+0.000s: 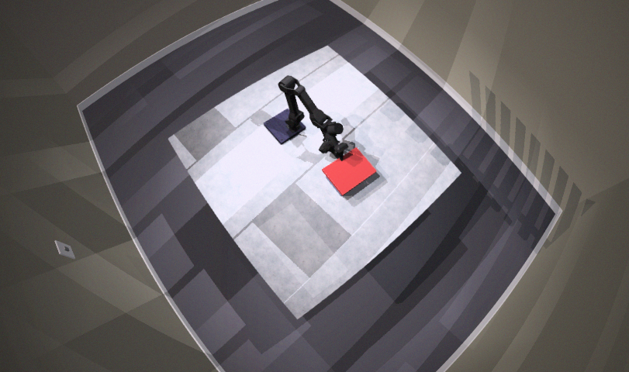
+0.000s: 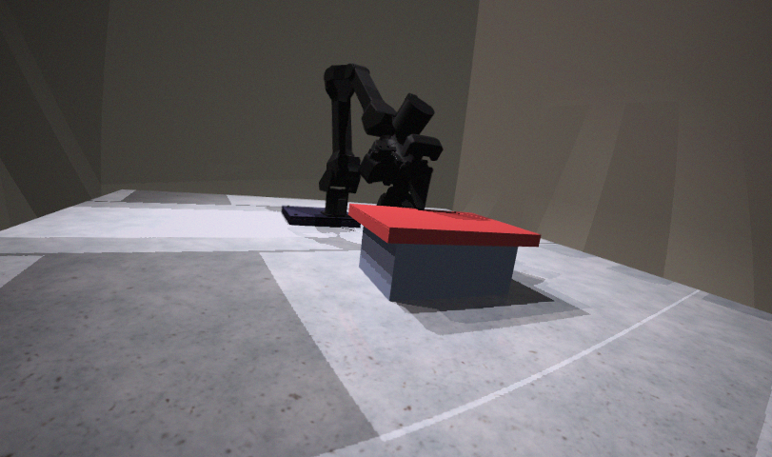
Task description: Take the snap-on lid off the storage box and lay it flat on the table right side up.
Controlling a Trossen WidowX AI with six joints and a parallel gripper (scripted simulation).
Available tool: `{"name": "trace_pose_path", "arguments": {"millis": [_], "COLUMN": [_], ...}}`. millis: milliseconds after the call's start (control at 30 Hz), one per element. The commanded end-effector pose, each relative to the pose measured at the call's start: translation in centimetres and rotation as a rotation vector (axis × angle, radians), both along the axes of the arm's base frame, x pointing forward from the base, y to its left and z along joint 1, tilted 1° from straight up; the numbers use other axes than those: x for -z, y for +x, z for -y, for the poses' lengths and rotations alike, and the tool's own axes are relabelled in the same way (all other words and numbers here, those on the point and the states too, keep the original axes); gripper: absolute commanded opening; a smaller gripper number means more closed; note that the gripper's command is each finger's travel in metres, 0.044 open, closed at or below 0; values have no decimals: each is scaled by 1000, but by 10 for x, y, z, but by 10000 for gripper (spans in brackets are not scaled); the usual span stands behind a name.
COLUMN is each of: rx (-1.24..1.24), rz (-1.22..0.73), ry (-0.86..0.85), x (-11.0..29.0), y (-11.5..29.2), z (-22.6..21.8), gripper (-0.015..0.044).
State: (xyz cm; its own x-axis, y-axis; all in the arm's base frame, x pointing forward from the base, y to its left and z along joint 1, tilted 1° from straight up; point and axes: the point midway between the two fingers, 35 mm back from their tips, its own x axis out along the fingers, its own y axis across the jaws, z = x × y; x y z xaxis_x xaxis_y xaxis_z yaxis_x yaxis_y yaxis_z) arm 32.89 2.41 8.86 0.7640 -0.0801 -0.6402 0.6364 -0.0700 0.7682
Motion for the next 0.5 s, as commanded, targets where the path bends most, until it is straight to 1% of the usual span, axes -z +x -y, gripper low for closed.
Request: {"name": "trace_pose_path", "arguments": {"millis": [0,467], "rx": [0,0], "rz": [0,0], "ry": [0,0], "x": [-1,-4], "y": [0,-1], "z": [0,0], "gripper": [0,0]}}
